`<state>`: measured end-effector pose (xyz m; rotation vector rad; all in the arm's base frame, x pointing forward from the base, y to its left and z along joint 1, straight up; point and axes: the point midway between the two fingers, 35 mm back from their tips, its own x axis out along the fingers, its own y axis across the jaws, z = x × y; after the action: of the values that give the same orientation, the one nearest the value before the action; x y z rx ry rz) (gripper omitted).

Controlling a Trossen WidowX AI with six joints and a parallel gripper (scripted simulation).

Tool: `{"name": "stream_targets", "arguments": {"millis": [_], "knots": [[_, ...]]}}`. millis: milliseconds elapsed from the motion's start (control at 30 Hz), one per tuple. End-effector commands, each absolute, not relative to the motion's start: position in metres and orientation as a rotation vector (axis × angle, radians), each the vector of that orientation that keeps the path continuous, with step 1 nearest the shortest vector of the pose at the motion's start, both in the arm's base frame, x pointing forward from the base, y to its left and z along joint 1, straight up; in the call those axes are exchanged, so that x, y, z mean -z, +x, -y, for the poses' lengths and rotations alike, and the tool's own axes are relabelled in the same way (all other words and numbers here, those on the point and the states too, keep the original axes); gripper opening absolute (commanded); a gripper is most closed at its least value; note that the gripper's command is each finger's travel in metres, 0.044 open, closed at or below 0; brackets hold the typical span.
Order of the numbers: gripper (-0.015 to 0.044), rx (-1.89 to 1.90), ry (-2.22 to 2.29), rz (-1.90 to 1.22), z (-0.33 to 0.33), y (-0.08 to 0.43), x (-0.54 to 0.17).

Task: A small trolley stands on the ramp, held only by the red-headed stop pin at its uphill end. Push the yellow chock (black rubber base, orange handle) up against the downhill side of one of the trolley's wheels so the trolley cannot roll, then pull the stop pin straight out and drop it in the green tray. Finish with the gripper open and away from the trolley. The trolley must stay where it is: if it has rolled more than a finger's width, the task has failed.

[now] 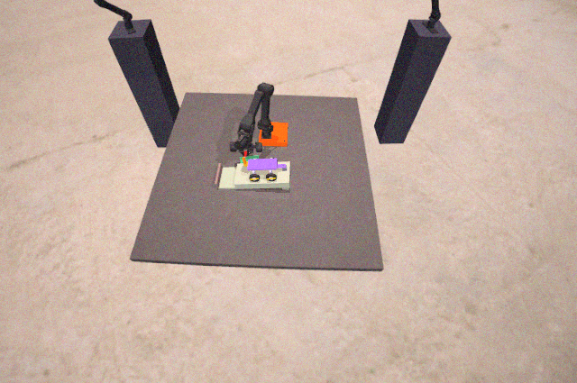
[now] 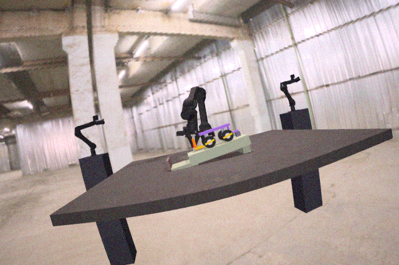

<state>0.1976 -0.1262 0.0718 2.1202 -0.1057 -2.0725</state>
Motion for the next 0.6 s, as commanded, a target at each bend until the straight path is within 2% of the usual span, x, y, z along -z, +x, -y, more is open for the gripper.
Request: {"name": "stream_targets", "arguments": {"millis": [0,200,433,567], "knots": [[0.0000,2.066,2.114,0.114,0.1352,0.1978,-0.0589],[0.0000,2.066,2.114,0.115,0.1380,0.1980,-0.0549],[0.0184,2.066,2.114,0.114,0.1342,0.1977,-0.0544],[0.0190,2.066,2.115,0.114,0.1309,0.1974,-0.0533]]}}
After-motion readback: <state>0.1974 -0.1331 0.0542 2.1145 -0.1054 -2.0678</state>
